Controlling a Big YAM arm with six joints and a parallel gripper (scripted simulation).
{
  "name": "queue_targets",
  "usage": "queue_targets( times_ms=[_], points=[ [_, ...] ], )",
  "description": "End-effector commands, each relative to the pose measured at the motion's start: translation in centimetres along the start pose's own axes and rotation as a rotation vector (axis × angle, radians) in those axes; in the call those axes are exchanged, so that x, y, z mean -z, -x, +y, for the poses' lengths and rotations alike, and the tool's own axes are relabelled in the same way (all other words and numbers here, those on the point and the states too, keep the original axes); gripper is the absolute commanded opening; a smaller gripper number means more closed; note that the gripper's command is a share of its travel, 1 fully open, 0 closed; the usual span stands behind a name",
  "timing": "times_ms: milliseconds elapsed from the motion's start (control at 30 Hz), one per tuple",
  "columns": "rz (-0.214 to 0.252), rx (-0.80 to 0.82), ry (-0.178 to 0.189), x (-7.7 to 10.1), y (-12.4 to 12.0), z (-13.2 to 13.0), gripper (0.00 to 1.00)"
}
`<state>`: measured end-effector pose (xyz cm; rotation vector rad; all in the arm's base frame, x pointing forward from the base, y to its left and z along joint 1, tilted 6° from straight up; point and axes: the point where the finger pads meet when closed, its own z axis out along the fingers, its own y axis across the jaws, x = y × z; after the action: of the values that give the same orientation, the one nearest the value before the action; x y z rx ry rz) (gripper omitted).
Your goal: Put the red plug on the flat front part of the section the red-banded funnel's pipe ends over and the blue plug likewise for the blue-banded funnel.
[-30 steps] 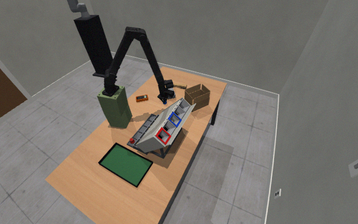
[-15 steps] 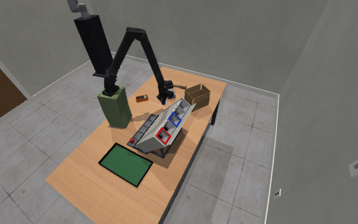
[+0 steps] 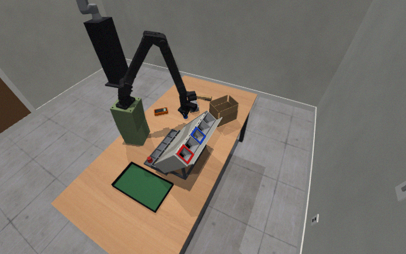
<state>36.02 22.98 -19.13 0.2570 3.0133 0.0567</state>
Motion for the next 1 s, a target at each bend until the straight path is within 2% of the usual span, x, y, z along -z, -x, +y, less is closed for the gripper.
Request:
queue_targets(
  times_ms=[0, 100, 600, 667, 967],
  points=[
    [-0.012, 0.0, 0.01, -0.3, 0.3, 1.0, 0.0],
    [-0.013, 0.0, 0.011, -0.3, 0.4, 1.0, 0.0],
    [-0.011, -0.001, 0.009, 0.8, -2.3, -14.4, 0.0],
    [-0.011, -0.001, 0.009, 0.8, -2.3, -14.4, 0.0],
    [-0.001, -0.007, -0.003, 1.0, -3.9, -22.2, 0.0]
  ],
)
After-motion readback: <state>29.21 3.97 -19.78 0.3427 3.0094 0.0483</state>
